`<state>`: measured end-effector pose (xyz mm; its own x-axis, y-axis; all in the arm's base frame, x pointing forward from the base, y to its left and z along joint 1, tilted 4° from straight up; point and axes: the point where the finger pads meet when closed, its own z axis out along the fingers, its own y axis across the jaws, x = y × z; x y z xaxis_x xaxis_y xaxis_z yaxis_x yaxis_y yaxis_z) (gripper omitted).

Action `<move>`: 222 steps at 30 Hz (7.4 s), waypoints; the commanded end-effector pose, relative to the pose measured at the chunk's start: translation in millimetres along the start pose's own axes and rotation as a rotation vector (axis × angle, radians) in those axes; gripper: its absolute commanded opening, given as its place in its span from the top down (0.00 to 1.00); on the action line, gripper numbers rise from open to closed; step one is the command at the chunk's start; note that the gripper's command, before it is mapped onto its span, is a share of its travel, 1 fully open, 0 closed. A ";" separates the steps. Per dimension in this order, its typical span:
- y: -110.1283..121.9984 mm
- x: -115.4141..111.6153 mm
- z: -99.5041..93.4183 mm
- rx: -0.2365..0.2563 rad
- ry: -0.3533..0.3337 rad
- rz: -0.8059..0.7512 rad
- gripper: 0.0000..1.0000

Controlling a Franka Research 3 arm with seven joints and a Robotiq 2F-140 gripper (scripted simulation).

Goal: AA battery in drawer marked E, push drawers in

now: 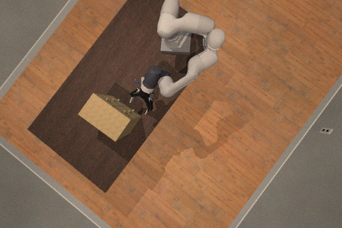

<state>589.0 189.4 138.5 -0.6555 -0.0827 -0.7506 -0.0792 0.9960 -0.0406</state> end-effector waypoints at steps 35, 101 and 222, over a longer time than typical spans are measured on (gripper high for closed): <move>0.5 -6.9 2.9 -0.014 -0.059 -0.038 0.00; 0.2 -7.5 -30.0 -0.011 0.143 -0.039 0.00; -153.9 -81.2 -203.0 0.003 0.813 -0.042 0.00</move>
<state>503.0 37.6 338.4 -0.9955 -0.0853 -0.0421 -0.0830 0.9950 -0.0551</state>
